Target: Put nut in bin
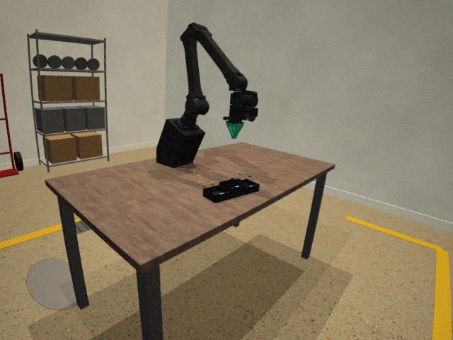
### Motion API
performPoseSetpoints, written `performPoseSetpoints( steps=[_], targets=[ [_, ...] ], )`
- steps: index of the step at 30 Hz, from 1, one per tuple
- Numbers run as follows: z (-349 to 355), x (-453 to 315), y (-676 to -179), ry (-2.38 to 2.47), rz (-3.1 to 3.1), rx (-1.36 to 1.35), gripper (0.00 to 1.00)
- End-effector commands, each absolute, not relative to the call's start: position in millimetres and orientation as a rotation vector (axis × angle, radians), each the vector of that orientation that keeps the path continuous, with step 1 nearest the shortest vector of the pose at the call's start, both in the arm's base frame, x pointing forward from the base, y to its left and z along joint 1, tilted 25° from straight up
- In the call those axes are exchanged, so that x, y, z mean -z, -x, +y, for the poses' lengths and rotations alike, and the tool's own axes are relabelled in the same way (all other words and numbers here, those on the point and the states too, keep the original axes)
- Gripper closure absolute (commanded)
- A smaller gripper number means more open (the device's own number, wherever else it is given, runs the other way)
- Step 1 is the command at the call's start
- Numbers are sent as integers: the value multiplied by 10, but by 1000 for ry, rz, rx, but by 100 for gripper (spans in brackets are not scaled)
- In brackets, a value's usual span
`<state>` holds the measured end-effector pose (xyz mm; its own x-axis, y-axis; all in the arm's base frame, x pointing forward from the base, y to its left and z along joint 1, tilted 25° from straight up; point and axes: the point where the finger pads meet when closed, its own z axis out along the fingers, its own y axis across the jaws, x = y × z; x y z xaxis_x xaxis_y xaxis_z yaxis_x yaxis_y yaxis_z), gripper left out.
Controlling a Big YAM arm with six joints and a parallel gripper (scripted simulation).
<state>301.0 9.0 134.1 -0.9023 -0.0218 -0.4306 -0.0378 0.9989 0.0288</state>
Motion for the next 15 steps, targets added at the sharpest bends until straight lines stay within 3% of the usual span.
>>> performPoseSetpoints(
  steps=[1,10,15],
  targets=[
    [66,-1289,-3020,38,2698,-49,91],
    [59,-1287,-3021,45,2698,-47,91],
    [-286,-1348,-3423,-224,2646,-103,91]
  ],
)
